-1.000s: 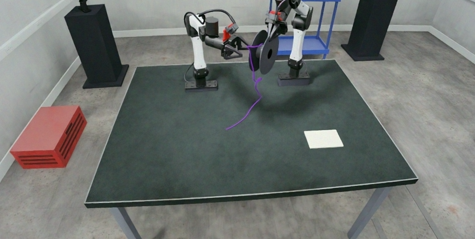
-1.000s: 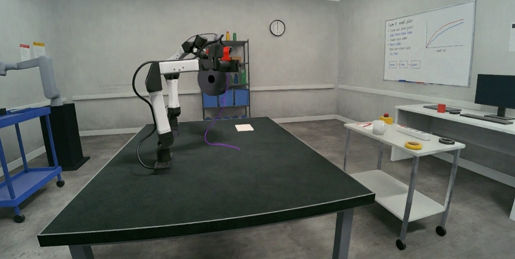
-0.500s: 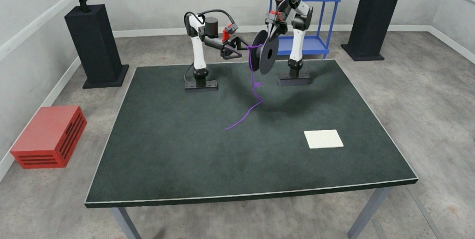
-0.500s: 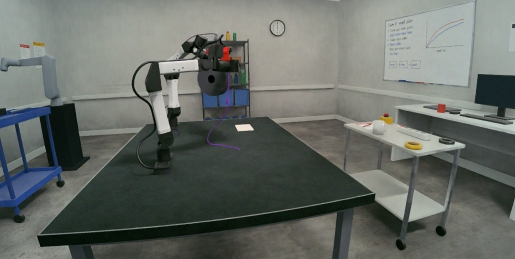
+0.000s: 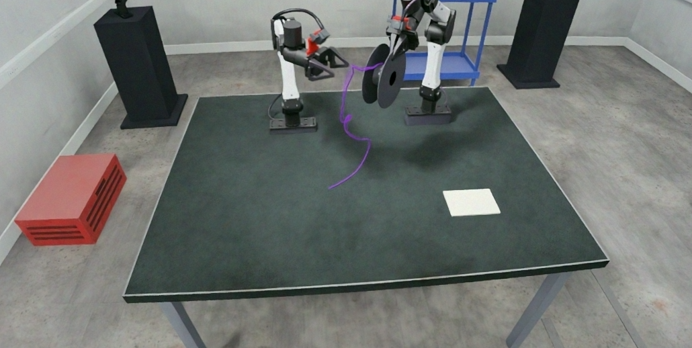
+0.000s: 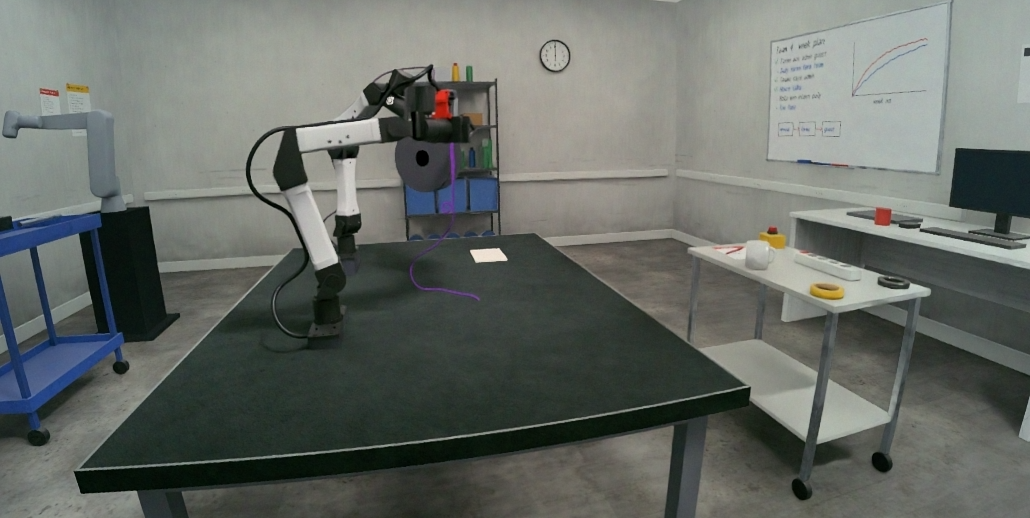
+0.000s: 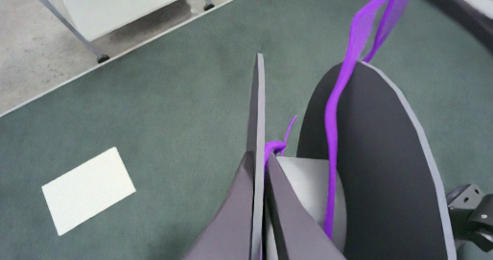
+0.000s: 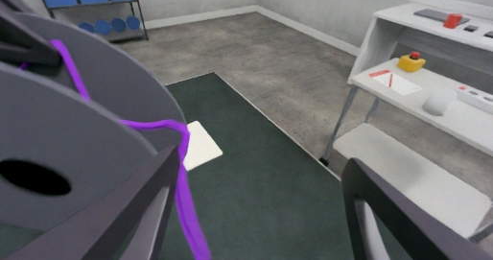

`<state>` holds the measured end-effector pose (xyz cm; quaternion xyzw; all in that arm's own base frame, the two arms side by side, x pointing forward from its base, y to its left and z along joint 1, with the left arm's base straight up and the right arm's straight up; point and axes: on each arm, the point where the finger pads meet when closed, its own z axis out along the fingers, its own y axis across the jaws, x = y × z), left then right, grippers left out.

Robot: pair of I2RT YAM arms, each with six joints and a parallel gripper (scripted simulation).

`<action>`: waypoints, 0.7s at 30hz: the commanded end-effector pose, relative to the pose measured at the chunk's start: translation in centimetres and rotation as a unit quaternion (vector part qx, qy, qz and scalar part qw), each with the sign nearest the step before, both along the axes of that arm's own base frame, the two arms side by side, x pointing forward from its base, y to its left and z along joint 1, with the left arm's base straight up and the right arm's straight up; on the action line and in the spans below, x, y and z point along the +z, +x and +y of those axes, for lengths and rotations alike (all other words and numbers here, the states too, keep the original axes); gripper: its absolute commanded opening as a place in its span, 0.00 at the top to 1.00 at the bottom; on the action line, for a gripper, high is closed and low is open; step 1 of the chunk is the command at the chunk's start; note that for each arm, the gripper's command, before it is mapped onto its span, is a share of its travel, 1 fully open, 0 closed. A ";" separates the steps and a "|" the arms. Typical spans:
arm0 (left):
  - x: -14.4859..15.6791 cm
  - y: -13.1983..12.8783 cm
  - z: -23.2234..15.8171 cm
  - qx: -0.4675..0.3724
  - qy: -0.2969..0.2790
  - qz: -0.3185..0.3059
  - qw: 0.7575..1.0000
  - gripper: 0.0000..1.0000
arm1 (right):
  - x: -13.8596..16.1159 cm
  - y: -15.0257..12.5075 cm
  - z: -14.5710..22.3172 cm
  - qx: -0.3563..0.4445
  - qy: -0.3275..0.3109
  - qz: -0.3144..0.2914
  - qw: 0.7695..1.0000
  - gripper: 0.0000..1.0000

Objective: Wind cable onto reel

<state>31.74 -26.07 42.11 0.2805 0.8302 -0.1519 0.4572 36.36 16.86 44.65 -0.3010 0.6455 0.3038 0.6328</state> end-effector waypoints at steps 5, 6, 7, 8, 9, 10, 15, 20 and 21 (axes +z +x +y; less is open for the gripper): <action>2.0 0.1 -0.1 0.000 -0.023 -0.025 0.999 1.00 | -0.1 -3.0 -2.0 0.013 0.003 0.002 1.000 0.20; 2.0 0.1 -0.1 0.000 -0.023 -0.025 0.999 1.00 | -0.1 -3.0 -2.0 0.013 0.003 0.002 1.000 0.20; 2.0 0.1 -0.1 0.000 -0.023 -0.025 0.999 1.00 | -0.1 -3.2 -2.2 0.013 0.003 0.002 1.000 0.20; 2.0 0.1 -0.1 0.000 -0.023 -0.025 0.999 1.00 | -0.1 -3.3 -2.3 0.013 0.003 0.002 1.000 0.20; 2.0 0.1 -0.1 0.000 -0.023 -0.025 0.999 1.00 | -0.1 -3.5 -2.5 0.013 0.003 0.002 1.000 0.20; 2.0 0.1 -0.1 0.000 -0.023 -0.025 0.999 1.00 | -0.2 -3.6 -2.6 0.012 0.003 0.002 1.000 0.20; 2.0 0.1 -0.1 0.000 -0.023 -0.025 0.999 1.00 | -0.2 -3.9 -2.7 0.014 0.003 0.002 1.000 0.20; 2.0 0.1 -0.1 0.000 -0.023 -0.025 0.999 1.00 | -0.2 -4.0 -2.8 0.014 0.003 0.002 1.000 0.20; 2.0 0.1 -0.1 0.000 -0.023 -0.025 0.999 1.00 | -0.2 -4.0 -2.8 0.014 0.003 0.001 1.000 0.20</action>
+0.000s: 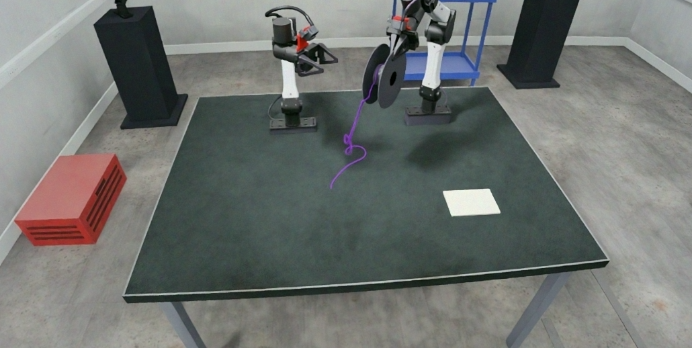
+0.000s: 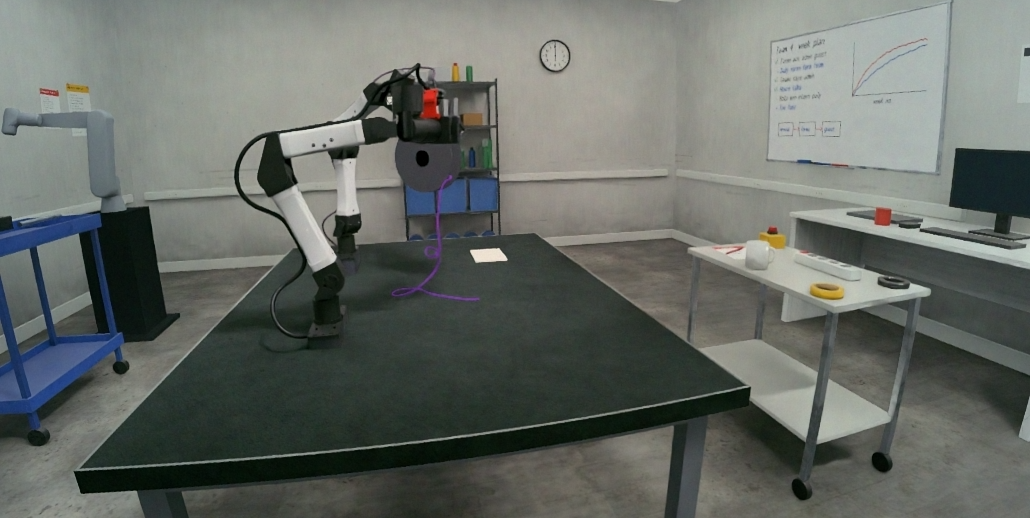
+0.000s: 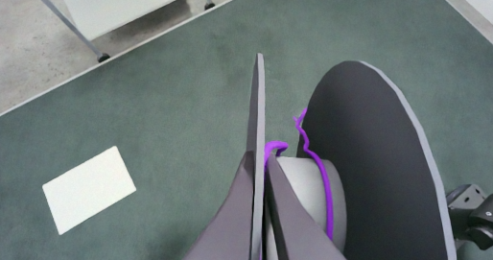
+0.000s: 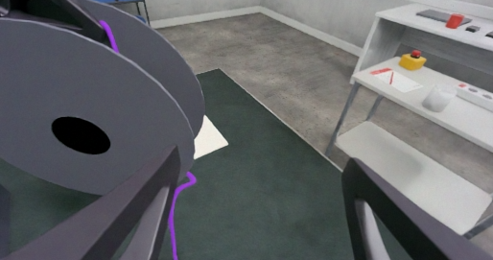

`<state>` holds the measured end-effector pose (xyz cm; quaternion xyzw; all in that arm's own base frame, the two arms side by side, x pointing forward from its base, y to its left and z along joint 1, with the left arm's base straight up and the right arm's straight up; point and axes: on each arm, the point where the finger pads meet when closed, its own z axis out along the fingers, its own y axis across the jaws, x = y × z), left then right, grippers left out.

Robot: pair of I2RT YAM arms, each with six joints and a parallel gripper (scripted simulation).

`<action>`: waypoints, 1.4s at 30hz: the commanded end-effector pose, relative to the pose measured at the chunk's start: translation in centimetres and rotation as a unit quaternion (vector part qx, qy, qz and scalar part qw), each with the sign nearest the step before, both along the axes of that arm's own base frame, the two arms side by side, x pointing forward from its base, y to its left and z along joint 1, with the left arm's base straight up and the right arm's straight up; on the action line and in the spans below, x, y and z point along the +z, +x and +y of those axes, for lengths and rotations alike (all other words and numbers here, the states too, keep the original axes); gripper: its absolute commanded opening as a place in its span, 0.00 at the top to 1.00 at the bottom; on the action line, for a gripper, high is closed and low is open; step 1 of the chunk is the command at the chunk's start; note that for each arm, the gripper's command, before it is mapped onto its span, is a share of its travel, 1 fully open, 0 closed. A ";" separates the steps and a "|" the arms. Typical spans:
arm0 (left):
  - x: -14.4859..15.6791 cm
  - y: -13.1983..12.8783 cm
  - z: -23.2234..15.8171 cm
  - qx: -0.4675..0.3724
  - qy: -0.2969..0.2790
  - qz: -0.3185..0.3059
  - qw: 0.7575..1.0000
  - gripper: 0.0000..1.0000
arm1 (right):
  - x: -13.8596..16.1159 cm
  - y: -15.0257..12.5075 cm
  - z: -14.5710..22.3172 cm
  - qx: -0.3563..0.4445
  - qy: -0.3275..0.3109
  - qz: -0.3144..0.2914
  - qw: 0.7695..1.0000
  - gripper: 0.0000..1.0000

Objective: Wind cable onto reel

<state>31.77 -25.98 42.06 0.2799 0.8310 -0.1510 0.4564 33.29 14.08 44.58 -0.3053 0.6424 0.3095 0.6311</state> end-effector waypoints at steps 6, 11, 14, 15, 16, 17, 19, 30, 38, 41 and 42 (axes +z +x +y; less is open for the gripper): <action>2.1 0.1 -0.2 -0.001 -0.024 -0.026 0.999 1.00 | -0.2 -0.7 -0.2 -0.002 0.001 0.003 1.000 0.20; 2.1 0.1 -0.2 -0.001 -0.024 -0.026 0.999 1.00 | -0.1 -0.3 -0.5 -0.013 0.001 -0.002 1.000 0.20; 2.1 0.1 -0.2 -0.001 -0.024 -0.026 0.999 1.00 | 0.1 -0.3 -0.5 -0.016 0.002 -0.007 1.000 0.20; 2.1 0.1 -0.2 -0.001 -0.024 -0.026 0.999 1.00 | 0.1 -0.3 -0.5 -0.019 0.002 -0.008 1.000 0.20; 2.1 0.1 -0.2 -0.001 -0.024 -0.026 0.999 1.00 | 0.1 -0.2 -0.6 -0.022 0.002 -0.010 1.000 0.20; 2.1 0.1 -0.2 -0.001 -0.024 -0.026 0.999 1.00 | 0.1 -0.1 -0.7 -0.026 0.002 -0.011 1.000 0.20; 2.1 0.1 -0.2 -0.001 -0.024 -0.026 0.999 1.00 | 0.1 -0.1 -0.7 -0.026 0.002 -0.011 1.000 0.20; 2.1 0.1 -0.2 -0.001 -0.024 -0.026 0.999 1.00 | -0.4 1.0 -1.9 -0.074 0.001 -0.011 0.997 0.20; 2.1 0.1 -0.2 -0.001 -0.024 -0.026 0.999 1.00 | -0.8 1.7 -3.0 -0.111 0.001 -0.011 0.994 0.20; 2.1 0.1 -0.2 -0.001 -0.024 -0.026 0.999 1.00 | -1.0 2.1 -3.5 -0.131 0.001 -0.010 0.991 0.20; 2.1 0.1 -0.2 -0.001 -0.024 -0.026 0.999 1.00 | -1.1 2.3 -3.8 -0.139 0.001 -0.010 0.990 0.20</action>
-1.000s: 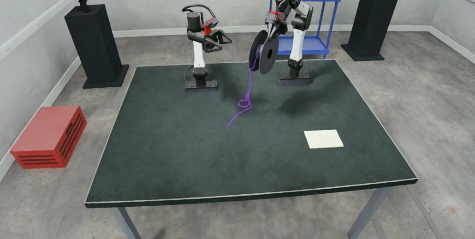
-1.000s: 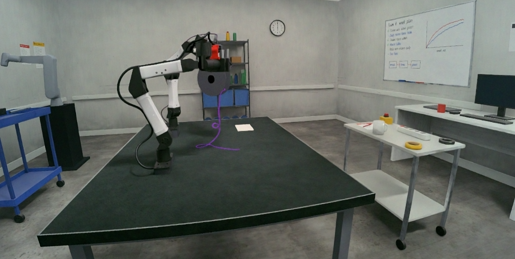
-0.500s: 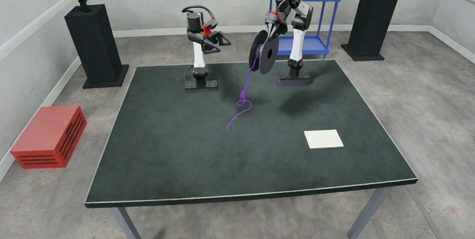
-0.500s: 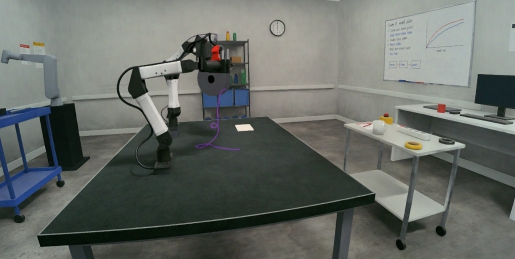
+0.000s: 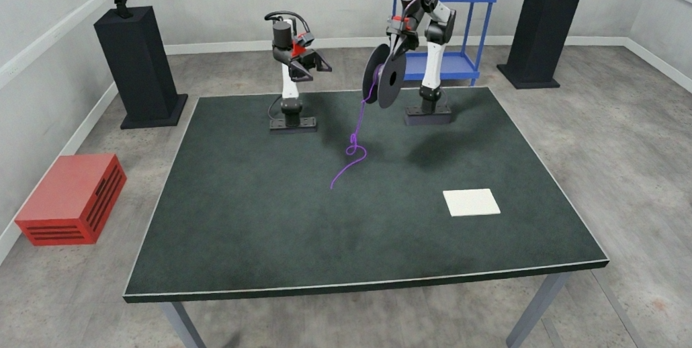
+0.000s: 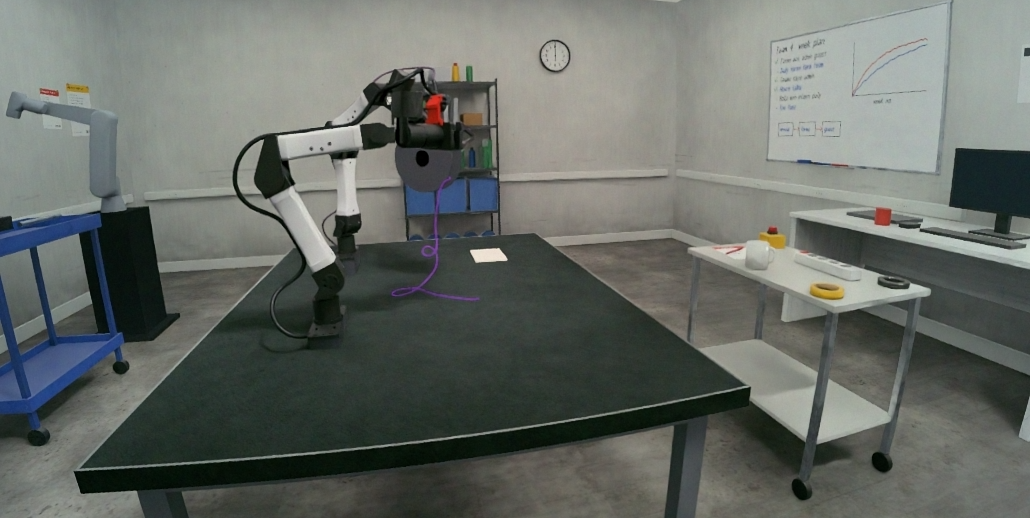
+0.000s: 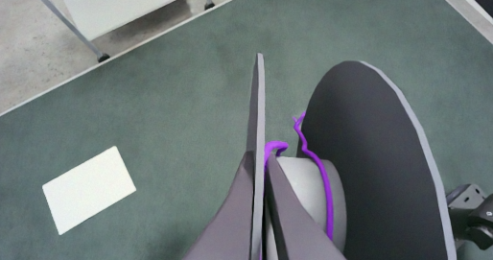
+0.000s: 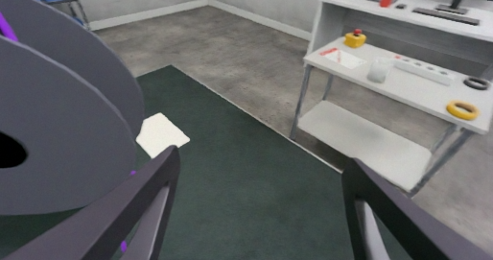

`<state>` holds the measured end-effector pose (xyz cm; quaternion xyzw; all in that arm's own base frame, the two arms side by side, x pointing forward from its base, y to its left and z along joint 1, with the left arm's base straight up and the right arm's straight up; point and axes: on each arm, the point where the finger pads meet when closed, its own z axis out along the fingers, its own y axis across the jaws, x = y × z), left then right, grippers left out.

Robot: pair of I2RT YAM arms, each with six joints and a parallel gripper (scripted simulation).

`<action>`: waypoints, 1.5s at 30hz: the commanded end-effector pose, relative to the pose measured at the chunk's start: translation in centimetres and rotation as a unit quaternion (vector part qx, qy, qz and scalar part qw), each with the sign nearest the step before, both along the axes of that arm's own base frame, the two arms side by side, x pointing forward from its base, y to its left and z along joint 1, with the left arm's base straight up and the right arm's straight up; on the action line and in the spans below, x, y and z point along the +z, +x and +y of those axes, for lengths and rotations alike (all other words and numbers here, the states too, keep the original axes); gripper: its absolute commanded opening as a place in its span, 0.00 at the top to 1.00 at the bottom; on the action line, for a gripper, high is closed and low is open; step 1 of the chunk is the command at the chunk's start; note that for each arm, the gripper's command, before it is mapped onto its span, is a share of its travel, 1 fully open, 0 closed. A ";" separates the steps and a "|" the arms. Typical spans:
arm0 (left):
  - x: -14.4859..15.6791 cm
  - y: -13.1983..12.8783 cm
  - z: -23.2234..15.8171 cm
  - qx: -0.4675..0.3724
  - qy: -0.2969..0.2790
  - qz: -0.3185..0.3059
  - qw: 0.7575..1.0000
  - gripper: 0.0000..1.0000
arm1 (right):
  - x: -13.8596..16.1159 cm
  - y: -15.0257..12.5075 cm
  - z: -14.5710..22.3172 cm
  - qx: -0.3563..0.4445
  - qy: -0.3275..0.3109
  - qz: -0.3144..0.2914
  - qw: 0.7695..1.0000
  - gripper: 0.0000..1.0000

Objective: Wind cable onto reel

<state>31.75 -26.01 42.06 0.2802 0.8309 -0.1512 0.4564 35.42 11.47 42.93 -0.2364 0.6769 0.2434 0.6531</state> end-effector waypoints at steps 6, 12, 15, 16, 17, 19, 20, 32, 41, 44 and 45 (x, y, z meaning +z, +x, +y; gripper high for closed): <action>2.1 0.1 -0.2 -0.001 -0.024 -0.026 0.999 1.00 | 0.0 0.8 -2.6 -0.082 0.001 -0.019 0.996 0.20; 2.1 0.1 -0.2 -0.001 -0.024 -0.026 0.999 1.00 | -0.2 1.1 -3.2 -0.109 0.001 -0.020 0.994 0.20; 2.1 0.1 -0.2 -0.001 -0.024 -0.026 0.999 1.00 | -0.6 1.5 -4.2 -0.136 0.000 -0.019 0.990 0.20; 2.1 0.1 -0.2 -0.001 -0.024 -0.026 0.999 1.00 | -0.7 1.6 -4.6 -0.146 0.000 -0.019 0.989 0.20; 2.1 0.1 -0.2 -0.001 -0.024 -0.026 0.999 1.00 | -0.8 1.7 -5.0 -0.155 0.000 -0.019 0.988 0.20; 2.1 0.1 -0.2 -0.001 -0.024 -0.026 0.999 1.00 | -0.9 1.8 -5.4 -0.169 0.000 -0.019 0.985 0.20; 2.1 0.1 -0.2 -0.001 -0.024 -0.026 0.999 1.00 | -1.0 1.9 -5.7 -0.178 0.000 -0.019 0.984 0.20; 2.1 0.1 -0.2 -0.001 -0.024 -0.026 0.999 1.00 | -1.9 2.3 -8.3 -0.249 -0.002 -0.018 0.968 0.20; 2.1 0.1 -0.2 -0.001 -0.024 -0.026 0.999 1.00 | -2.4 2.3 -10.0 -0.298 -0.002 -0.019 0.954 0.20; 2.1 0.1 -0.2 -0.001 -0.024 -0.026 0.999 1.00 | -2.5 2.3 -10.4 -0.307 -0.002 -0.019 0.952 0.20; 2.1 0.1 -0.2 -0.001 -0.024 -0.026 0.999 1.00 | -2.5 2.3 -10.4 -0.307 -0.002 -0.019 0.952 0.20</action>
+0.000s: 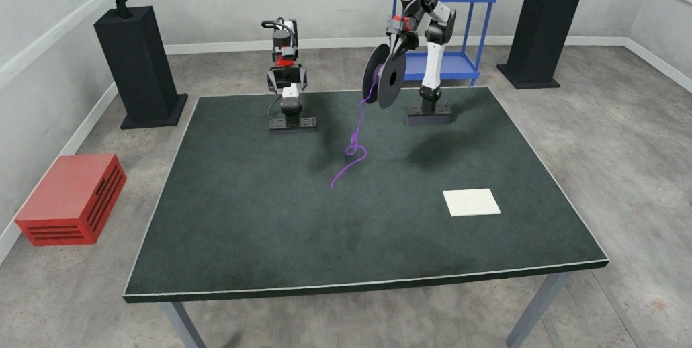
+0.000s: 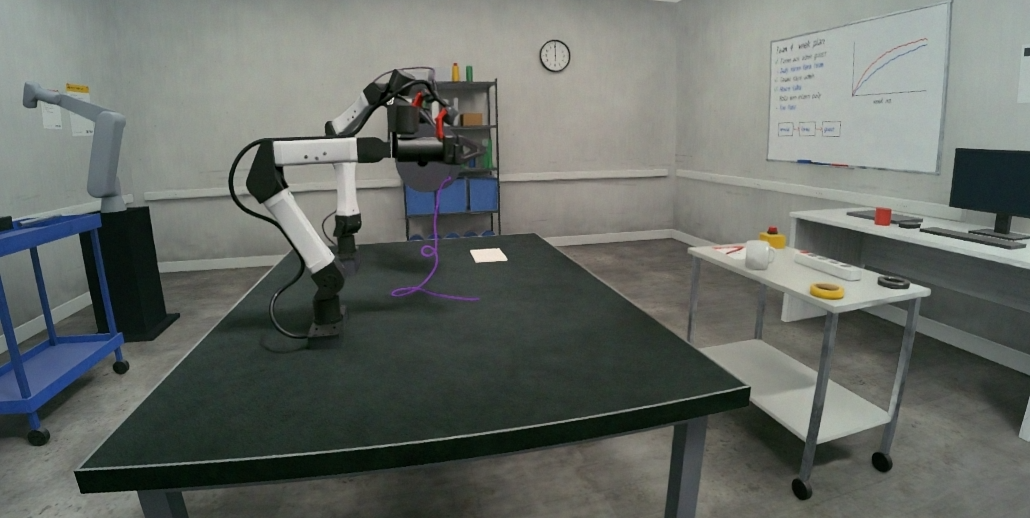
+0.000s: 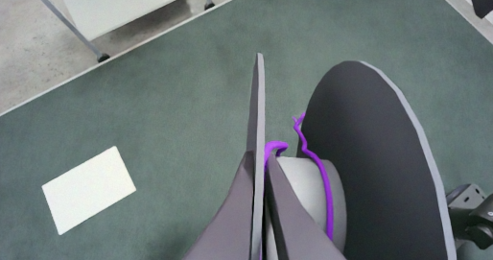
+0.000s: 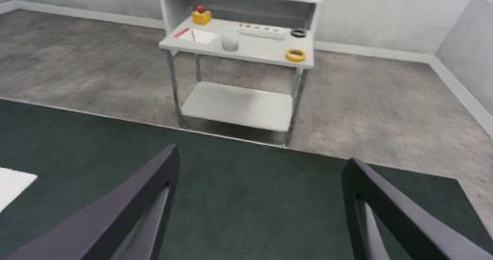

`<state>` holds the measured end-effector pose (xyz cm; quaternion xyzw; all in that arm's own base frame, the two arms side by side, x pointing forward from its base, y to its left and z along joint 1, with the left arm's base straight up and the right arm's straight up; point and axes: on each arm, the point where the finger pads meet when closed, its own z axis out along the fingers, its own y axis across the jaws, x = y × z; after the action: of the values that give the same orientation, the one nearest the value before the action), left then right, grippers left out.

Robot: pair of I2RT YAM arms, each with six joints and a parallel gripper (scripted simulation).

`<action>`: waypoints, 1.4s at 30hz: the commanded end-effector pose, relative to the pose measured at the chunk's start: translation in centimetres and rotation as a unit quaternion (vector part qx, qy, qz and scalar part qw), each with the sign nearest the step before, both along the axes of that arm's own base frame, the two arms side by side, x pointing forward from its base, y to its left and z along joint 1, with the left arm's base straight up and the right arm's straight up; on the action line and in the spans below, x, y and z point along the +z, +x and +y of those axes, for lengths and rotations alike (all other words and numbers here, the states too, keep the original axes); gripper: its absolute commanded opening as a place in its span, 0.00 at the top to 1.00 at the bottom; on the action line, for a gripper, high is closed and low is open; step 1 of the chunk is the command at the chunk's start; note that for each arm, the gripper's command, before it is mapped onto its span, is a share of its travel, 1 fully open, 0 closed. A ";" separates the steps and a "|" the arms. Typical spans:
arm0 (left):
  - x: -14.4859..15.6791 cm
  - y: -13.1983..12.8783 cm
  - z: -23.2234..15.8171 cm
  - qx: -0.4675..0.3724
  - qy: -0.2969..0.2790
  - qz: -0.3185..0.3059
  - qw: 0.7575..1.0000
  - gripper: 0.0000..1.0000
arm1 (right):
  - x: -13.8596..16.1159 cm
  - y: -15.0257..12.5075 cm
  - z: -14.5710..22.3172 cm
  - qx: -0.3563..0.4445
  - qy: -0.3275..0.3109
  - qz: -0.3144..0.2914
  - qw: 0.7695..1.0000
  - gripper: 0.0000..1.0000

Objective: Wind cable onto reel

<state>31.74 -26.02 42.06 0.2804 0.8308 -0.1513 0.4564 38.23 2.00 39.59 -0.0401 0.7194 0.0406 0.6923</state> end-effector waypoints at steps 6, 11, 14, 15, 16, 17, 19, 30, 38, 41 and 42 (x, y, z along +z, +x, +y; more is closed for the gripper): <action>2.1 0.1 -0.2 -0.001 -0.024 -0.026 0.999 1.00 | 0.6 -0.6 -1.6 -0.044 0.002 -0.022 0.999 0.20; 2.1 0.1 -0.2 -0.001 -0.024 -0.026 0.999 1.00 | 0.5 -0.6 -2.0 -0.055 0.001 -0.022 0.998 0.20; 2.1 0.1 -0.2 -0.001 -0.024 -0.026 0.999 1.00 | 0.4 -0.6 -2.1 -0.059 0.001 -0.022 0.998 0.20; 2.1 0.1 -0.2 -0.001 -0.024 -0.026 0.999 1.00 | 0.4 -0.6 -2.2 -0.060 0.001 -0.021 0.998 0.20; 2.1 0.1 -0.2 -0.001 -0.024 -0.026 0.999 1.00 | 0.4 -0.6 -2.2 -0.060 0.001 -0.021 0.998 0.20; 2.1 0.1 -0.2 -0.001 -0.024 -0.026 0.999 1.00 | 0.4 -0.6 -2.2 -0.060 0.001 -0.021 0.998 0.20; 2.1 0.1 -0.2 -0.001 -0.024 -0.026 0.999 1.00 | 0.3 -0.6 -2.3 -0.062 0.001 -0.021 0.998 0.20; 2.1 0.1 -0.2 -0.001 -0.024 -0.026 0.999 1.00 | 0.4 -0.7 -2.4 -0.064 0.001 -0.022 0.998 0.20; 2.1 0.1 -0.2 -0.001 -0.024 -0.026 0.999 1.00 | 0.4 -0.7 -2.3 -0.063 0.001 -0.022 0.998 0.20; 2.1 0.1 -0.2 -0.001 -0.024 -0.026 0.999 1.00 | 0.4 -0.7 -2.3 -0.063 0.001 -0.022 0.998 0.20; 2.1 0.1 -0.2 -0.001 -0.024 -0.026 0.999 1.00 | 0.4 -0.7 -2.3 -0.063 0.001 -0.022 0.998 0.20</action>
<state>31.73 -26.03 42.06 0.2805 0.8308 -0.1513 0.4563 38.18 -0.02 39.22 -0.0011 0.7182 0.0001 0.6958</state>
